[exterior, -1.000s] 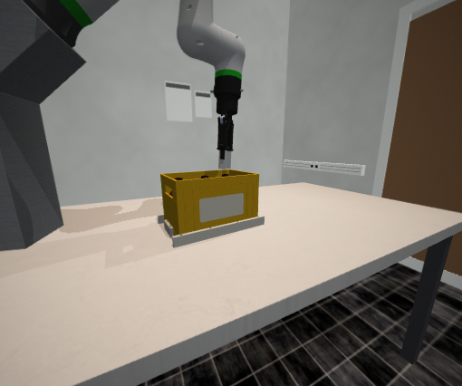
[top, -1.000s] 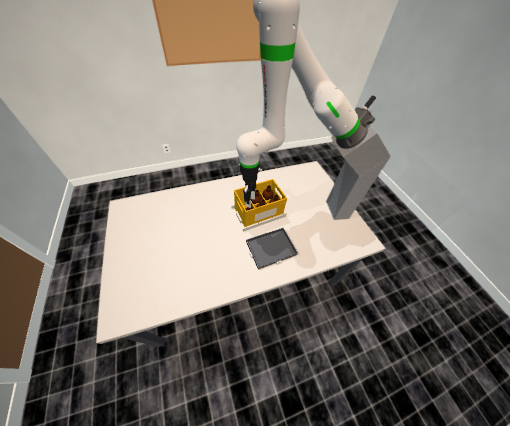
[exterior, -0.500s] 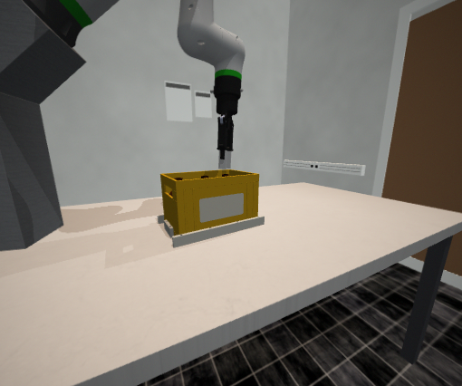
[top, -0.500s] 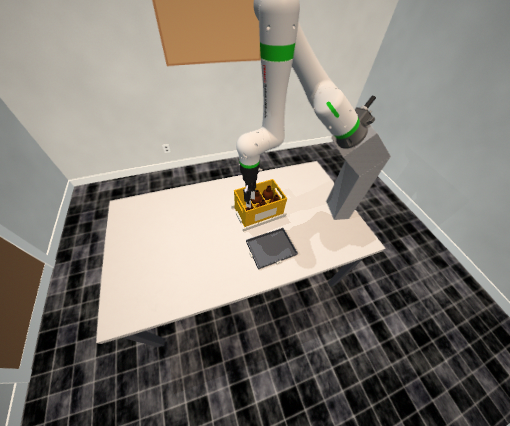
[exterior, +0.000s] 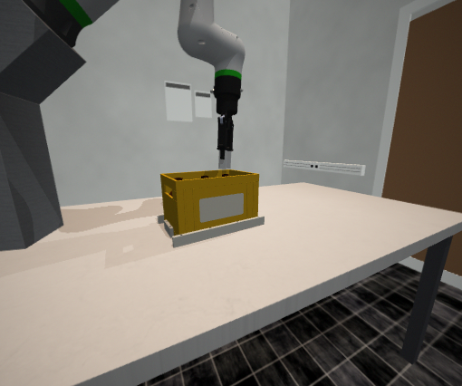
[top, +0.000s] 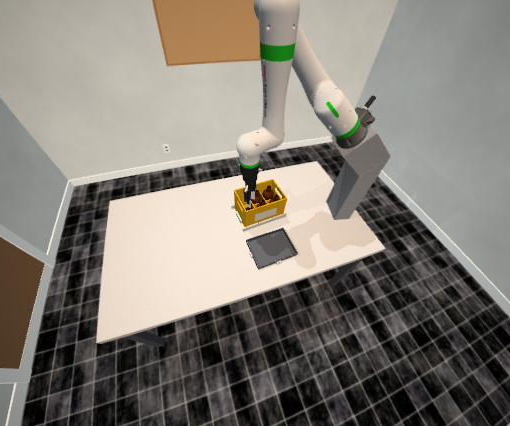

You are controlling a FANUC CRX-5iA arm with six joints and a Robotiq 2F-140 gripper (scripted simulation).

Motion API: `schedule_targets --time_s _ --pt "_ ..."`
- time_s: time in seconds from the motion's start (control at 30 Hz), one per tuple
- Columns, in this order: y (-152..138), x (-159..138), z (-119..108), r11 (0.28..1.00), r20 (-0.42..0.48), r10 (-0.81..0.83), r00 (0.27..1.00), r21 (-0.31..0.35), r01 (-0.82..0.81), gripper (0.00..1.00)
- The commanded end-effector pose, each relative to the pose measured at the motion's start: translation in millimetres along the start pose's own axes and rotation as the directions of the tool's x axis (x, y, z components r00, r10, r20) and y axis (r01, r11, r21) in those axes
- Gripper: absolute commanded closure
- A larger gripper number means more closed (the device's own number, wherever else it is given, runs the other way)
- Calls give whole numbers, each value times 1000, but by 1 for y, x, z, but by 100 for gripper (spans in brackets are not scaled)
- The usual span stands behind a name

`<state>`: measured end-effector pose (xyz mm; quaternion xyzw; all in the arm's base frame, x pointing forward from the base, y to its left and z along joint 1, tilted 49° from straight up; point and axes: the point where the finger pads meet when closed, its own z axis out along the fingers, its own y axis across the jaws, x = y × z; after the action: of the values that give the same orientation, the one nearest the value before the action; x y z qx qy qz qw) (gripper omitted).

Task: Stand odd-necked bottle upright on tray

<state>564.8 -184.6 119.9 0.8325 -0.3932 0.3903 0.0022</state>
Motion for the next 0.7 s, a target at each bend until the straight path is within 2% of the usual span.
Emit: schedule_targets --time_s 0.0,0.67 --pt "0 0 0 999 -33 1 999 54 1 56" --pt "-1 1 0 999 -33 1 999 54 1 56"
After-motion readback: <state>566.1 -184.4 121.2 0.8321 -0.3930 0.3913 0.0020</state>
